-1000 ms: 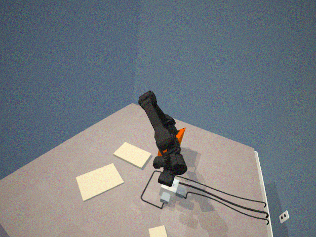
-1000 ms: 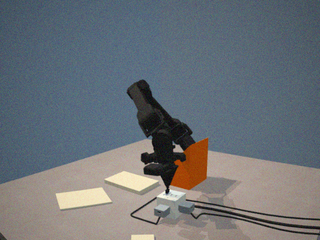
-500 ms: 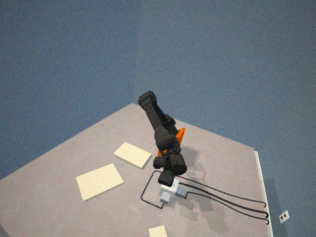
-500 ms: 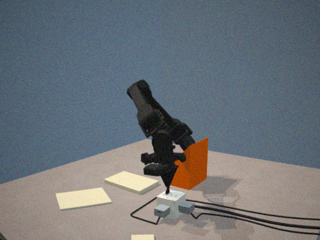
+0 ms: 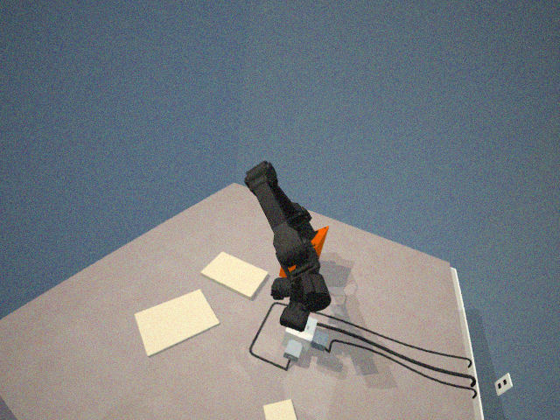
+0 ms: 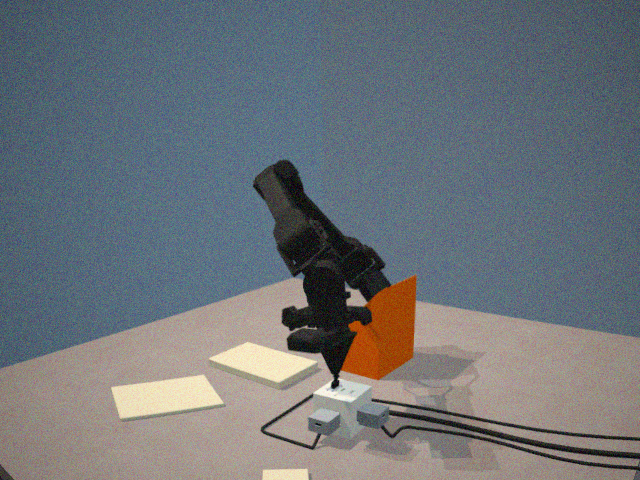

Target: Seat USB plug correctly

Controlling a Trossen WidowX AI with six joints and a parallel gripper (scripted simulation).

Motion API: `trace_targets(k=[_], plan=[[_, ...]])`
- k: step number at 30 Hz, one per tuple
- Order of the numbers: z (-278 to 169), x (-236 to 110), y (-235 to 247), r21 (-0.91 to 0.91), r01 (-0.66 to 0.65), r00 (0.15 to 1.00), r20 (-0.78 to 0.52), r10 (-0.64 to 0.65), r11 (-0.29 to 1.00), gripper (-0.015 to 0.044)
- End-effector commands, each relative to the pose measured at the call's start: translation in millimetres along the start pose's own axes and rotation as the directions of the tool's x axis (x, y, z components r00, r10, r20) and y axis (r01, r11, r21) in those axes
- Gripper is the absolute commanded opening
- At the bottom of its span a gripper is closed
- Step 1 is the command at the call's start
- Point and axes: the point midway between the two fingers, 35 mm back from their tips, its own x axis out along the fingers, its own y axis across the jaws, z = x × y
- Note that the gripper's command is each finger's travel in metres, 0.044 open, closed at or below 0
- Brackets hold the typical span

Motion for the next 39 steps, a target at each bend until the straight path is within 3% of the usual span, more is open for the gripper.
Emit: trace_targets(k=[1,39], plan=[[0.7,1.7,-0.1,-0.004,-0.001,1.000,0.005,0.001,1.000,0.0000],[1.0,3.9,-0.1,-0.004,-0.001,1.000,0.005,0.001,1.000,0.0000]])
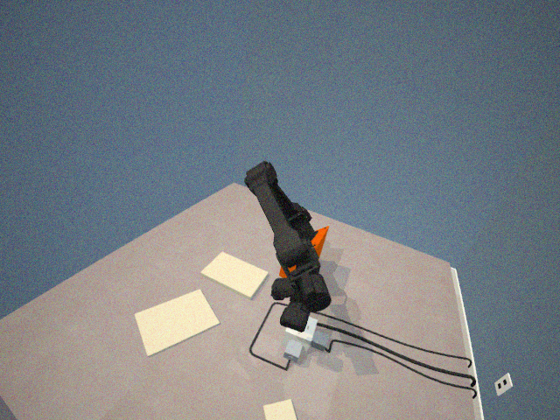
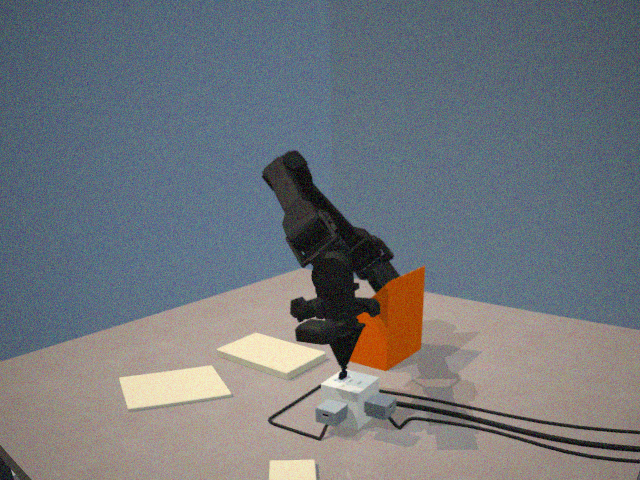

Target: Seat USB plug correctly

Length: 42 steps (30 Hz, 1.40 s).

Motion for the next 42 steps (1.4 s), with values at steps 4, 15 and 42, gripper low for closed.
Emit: trace_targets(k=[4,15,42], plan=[[1.8,2.5,-0.4,-0.002,0.003,1.000,0.006,-0.003,1.000,0.0000],[0.0,0.1,-0.1,0.000,0.000,1.000,0.000,0.000,1.000,0.0095],[-0.9,-8.9,-0.1,0.000,0.001,1.000,0.000,-0.001,1.000,0.0095]])
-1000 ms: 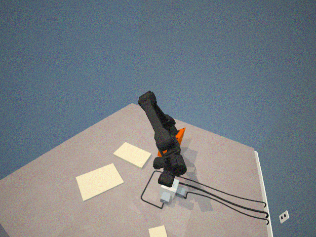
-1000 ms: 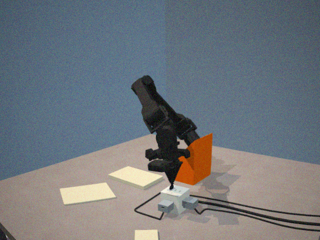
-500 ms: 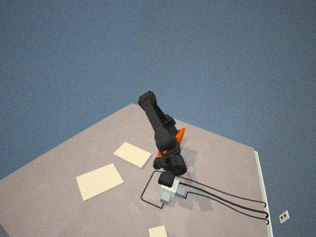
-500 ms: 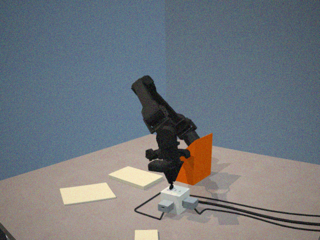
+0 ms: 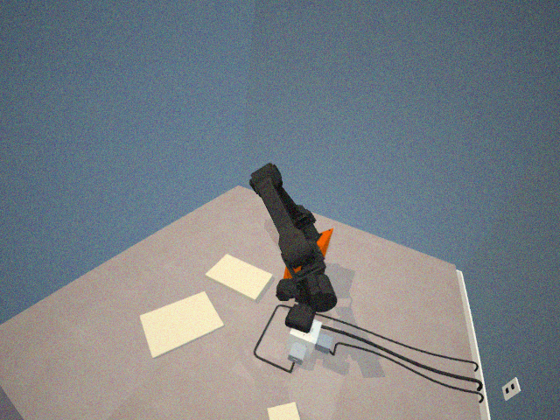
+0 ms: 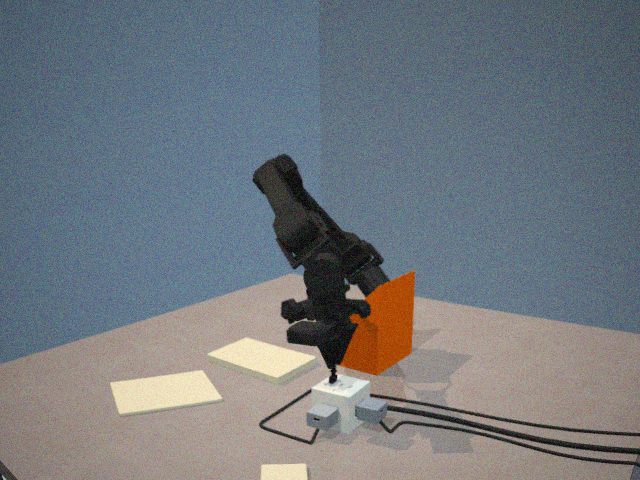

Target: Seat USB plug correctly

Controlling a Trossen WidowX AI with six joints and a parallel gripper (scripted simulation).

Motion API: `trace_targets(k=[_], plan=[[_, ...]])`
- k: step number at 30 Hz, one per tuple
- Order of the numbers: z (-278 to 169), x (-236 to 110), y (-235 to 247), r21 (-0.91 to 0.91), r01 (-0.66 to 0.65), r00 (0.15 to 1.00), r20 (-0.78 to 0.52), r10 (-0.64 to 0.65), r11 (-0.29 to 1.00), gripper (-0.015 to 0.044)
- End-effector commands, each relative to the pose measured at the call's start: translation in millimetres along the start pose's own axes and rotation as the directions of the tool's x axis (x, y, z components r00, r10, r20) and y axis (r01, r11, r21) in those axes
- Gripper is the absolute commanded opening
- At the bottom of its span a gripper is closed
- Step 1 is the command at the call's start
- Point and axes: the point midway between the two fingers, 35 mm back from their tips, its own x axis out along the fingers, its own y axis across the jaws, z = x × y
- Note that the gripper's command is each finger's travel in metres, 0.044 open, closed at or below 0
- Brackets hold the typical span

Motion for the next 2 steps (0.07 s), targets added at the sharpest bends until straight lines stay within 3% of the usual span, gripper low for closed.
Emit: trace_targets(k=[1,2], plan=[[-0.8,-4.5,1.2,0.007,-0.001,1.000,-0.005,0.001,1.000,0.0095],[-0.9,-5.5,1.2,0.007,-0.001,1.000,-0.005,0.001,1.000,0.0095]])
